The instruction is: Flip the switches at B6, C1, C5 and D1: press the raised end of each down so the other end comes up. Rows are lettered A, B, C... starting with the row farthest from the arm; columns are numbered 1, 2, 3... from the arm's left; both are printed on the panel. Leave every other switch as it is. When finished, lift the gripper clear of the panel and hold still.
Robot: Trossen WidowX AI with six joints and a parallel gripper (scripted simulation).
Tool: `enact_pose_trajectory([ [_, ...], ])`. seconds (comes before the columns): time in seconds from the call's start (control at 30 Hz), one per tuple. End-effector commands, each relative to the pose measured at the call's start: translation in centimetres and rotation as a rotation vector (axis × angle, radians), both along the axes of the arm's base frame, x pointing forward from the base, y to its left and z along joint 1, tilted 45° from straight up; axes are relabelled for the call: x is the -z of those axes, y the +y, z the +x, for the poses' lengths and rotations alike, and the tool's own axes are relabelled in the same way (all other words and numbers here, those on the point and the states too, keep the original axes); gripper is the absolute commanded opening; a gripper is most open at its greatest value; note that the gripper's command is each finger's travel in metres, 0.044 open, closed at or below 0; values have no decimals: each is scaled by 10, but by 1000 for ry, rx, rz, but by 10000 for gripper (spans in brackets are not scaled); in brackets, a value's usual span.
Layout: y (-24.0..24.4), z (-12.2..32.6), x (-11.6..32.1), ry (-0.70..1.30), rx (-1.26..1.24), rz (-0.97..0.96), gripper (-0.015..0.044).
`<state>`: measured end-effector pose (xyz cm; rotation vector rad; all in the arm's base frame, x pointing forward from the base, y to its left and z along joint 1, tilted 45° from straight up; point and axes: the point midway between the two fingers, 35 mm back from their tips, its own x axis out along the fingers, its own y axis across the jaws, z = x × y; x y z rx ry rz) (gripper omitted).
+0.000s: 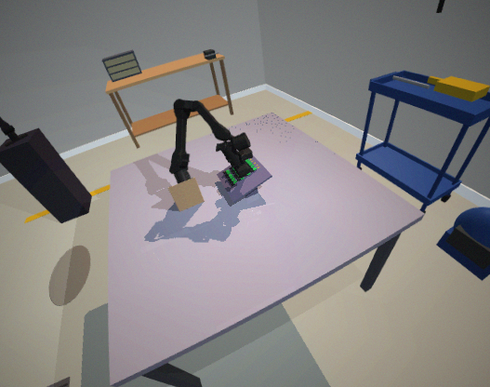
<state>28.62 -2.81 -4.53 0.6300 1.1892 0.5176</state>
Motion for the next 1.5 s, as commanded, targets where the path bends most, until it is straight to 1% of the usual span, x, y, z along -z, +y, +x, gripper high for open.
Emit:
enact_pose_trajectory([
  [0.0, 1, 0, 0, 0, 3, 4, 0],
  [0.8, 1, 1, 1, 0, -1, -1, 0],
  [1.0, -41, -15, -40, 21, -14, -1, 0],
  [1.2, -42, -16, -42, 21, -15, 0, 0],
  [1.27, -37, -17, -47, 22, -15, -1, 0],
  [1.47, 11, -35, -89, 26, -14, -1, 0],
])
